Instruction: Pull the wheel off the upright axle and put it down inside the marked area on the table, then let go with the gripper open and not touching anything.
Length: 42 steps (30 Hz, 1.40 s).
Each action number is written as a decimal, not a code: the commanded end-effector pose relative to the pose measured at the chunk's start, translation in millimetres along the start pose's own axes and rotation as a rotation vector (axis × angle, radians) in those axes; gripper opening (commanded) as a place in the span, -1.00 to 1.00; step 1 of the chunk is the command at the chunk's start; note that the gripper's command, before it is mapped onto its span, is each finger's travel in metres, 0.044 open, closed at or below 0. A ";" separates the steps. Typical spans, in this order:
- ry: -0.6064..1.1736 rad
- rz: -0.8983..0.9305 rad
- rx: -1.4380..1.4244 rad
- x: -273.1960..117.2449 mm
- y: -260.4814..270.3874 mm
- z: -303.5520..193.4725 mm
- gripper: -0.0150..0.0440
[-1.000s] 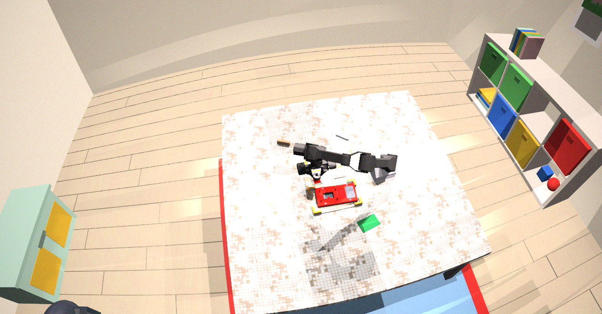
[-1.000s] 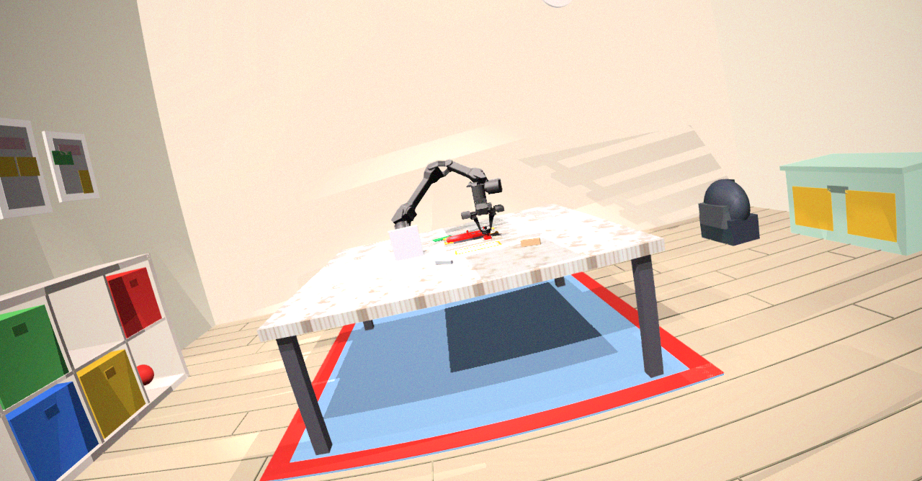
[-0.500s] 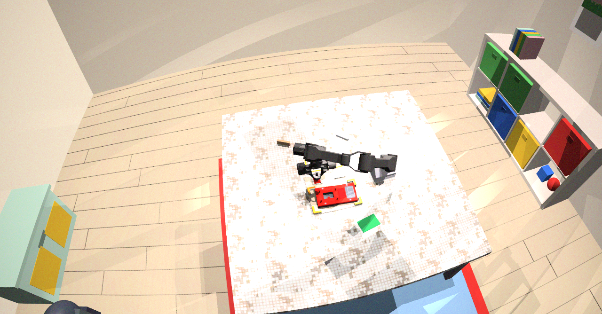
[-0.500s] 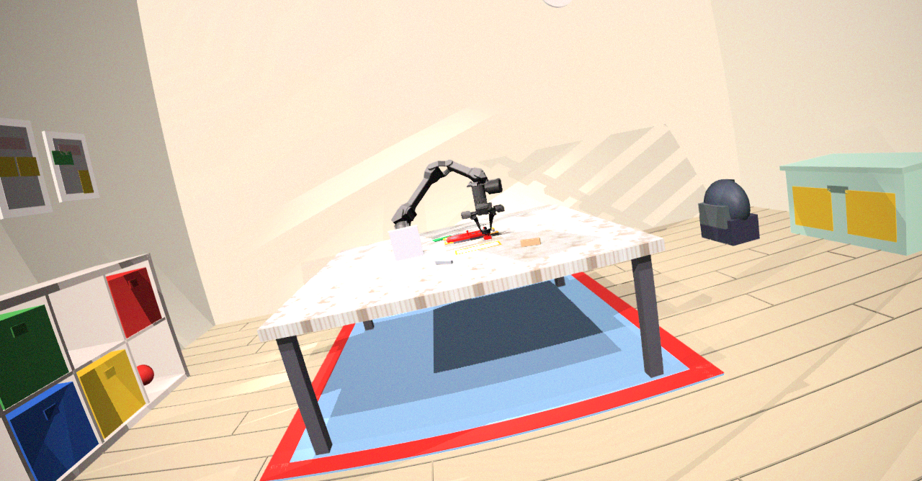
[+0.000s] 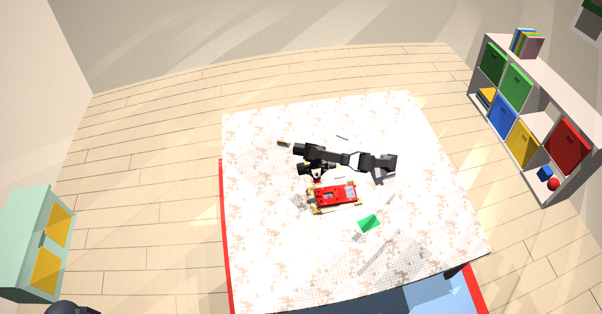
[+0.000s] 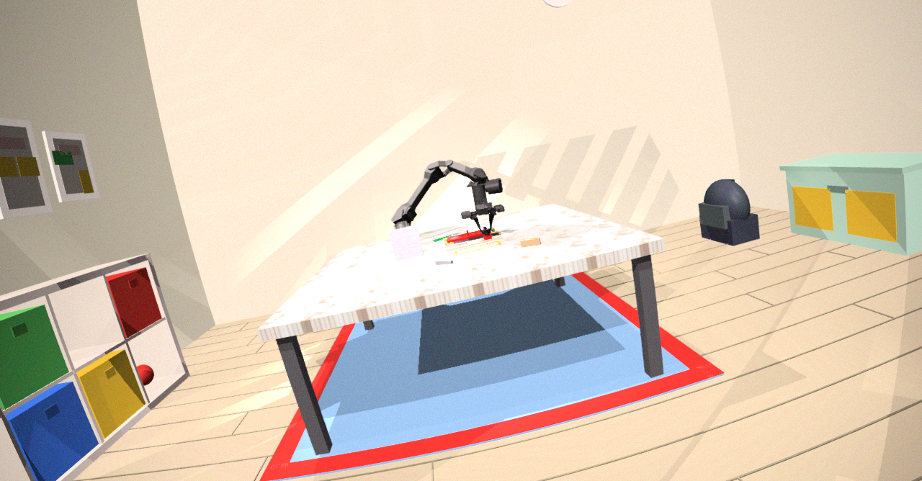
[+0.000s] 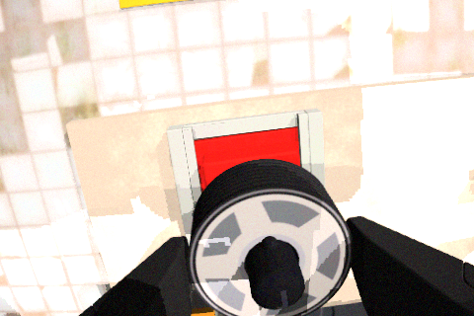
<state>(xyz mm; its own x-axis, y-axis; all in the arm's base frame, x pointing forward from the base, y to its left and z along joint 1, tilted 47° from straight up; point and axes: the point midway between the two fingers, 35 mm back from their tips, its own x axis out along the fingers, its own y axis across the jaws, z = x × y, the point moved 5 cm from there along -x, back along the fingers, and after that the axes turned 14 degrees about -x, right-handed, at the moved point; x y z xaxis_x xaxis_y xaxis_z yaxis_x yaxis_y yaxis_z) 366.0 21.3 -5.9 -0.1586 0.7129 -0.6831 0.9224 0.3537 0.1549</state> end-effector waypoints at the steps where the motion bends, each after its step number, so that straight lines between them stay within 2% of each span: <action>1: -0.010 0.019 0.017 -17.6 -3.4 1.7 -0.49; 42: -0.009 0.022 0.020 -31.1 -4.2 1.5 -0.49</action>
<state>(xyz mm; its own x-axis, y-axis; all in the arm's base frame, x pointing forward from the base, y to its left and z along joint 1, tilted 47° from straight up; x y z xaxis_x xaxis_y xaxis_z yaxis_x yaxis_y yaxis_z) 366.2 0.4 10.3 -0.1424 0.7173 -0.6821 0.9342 0.3252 0.1469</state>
